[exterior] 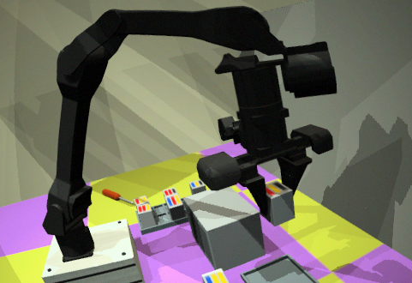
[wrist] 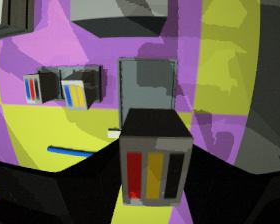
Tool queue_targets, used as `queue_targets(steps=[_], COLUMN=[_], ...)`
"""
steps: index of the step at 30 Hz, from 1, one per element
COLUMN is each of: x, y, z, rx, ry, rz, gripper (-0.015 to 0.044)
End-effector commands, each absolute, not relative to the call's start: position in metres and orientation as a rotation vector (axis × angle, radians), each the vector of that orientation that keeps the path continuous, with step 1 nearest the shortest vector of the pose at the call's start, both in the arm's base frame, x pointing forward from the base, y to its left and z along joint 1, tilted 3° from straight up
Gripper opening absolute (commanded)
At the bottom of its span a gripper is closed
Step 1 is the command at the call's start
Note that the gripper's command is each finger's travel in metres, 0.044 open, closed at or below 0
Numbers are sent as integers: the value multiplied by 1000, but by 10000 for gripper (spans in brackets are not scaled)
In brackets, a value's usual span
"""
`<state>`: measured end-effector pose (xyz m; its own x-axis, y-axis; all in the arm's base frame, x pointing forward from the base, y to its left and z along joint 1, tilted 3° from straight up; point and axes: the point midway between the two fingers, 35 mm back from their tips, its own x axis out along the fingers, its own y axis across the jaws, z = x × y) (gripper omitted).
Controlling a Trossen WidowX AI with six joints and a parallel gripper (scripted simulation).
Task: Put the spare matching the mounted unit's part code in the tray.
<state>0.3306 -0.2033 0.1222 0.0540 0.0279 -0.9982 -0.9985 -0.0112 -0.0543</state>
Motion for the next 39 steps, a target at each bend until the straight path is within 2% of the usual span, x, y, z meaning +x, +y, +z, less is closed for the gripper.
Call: queue_targets(steps=[1,39], x=[331,337], y=[-203,-203], z=[117,80], rx=[-1221,-1221], ry=[1138,1138], rz=[1196,1195], gripper=[0,0])
